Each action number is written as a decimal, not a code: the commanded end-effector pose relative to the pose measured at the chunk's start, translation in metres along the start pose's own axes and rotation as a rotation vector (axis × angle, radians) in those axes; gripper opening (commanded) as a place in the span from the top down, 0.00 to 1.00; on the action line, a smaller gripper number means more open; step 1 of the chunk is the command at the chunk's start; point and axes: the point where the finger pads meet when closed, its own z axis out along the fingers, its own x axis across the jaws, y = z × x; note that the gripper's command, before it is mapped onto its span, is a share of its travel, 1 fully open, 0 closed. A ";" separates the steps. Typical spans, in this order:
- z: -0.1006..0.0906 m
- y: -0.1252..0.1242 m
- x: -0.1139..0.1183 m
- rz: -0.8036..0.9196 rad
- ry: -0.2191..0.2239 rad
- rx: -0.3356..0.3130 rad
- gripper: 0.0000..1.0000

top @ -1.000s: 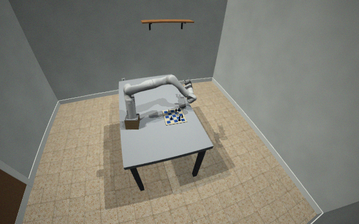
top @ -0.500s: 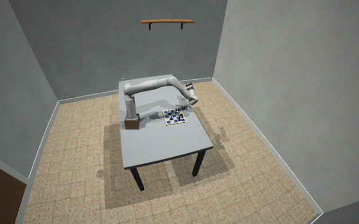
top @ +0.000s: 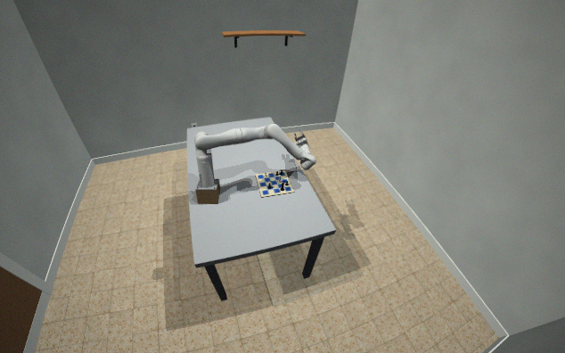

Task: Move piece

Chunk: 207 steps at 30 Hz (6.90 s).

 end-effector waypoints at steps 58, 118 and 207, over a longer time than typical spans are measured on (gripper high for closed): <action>-0.173 0.041 -0.010 0.038 -0.103 -0.162 0.00; -0.322 0.061 -0.053 0.146 -0.191 -0.324 0.00; -0.476 0.062 -0.130 0.335 -0.268 -0.505 0.00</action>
